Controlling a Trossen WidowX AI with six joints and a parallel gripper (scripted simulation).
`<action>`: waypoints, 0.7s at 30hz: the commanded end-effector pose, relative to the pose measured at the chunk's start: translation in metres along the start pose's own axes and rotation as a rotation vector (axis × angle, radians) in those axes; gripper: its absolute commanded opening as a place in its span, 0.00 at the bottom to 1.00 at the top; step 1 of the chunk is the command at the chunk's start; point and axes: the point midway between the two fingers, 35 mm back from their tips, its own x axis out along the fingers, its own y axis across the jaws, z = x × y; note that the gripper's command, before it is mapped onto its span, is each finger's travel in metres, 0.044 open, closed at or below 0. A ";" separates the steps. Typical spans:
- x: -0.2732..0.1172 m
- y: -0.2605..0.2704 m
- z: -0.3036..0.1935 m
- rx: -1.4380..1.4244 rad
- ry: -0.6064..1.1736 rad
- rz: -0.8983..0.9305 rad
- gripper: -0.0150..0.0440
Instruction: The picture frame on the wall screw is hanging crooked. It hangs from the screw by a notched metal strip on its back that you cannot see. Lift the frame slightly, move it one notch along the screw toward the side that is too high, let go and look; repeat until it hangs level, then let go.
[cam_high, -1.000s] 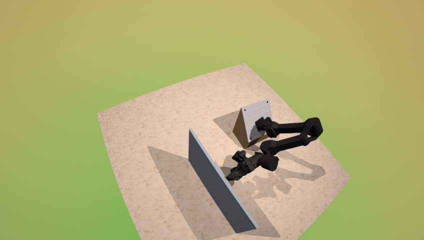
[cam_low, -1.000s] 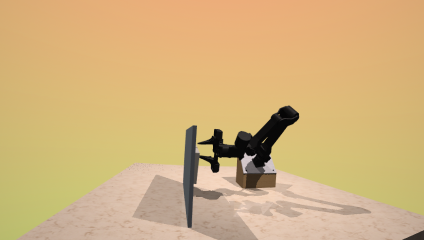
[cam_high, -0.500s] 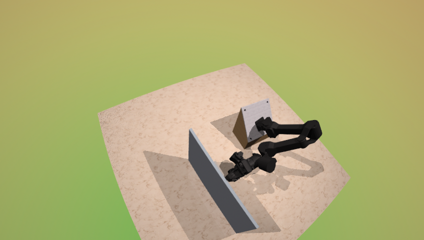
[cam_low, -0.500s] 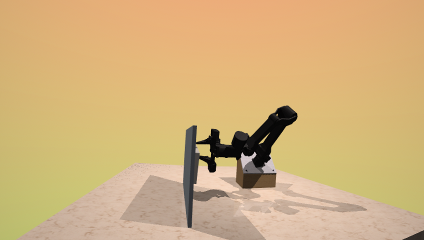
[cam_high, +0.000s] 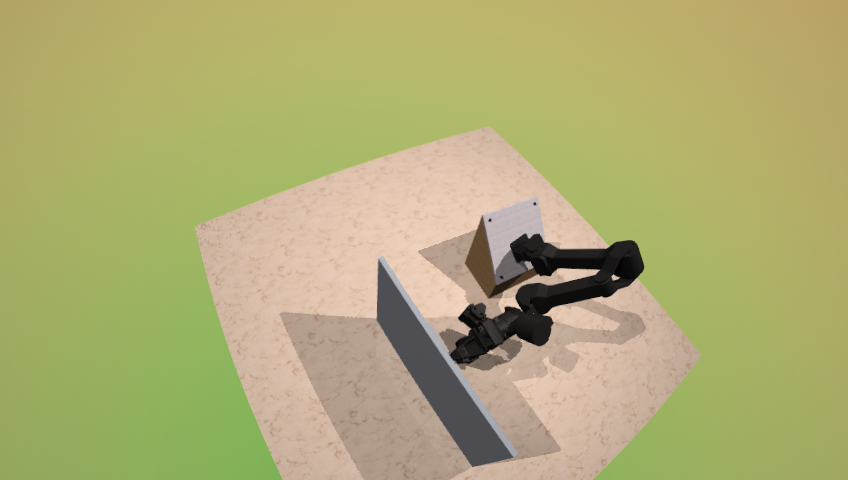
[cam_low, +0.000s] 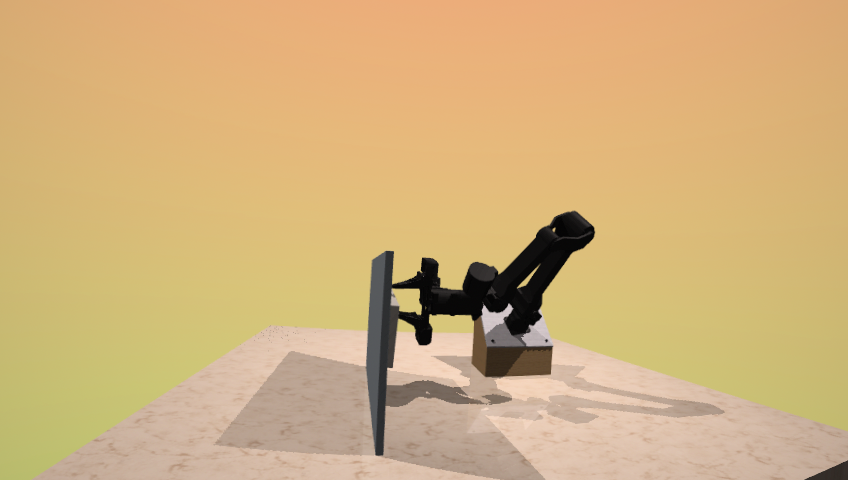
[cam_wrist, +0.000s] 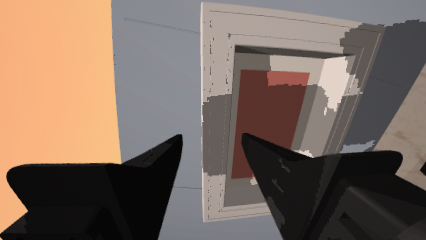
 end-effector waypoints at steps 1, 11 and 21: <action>0.000 0.000 -0.001 0.005 0.004 -0.001 0.69; 0.001 0.000 -0.001 0.005 0.004 -0.001 0.69; 0.001 0.000 -0.001 0.005 0.004 -0.001 0.47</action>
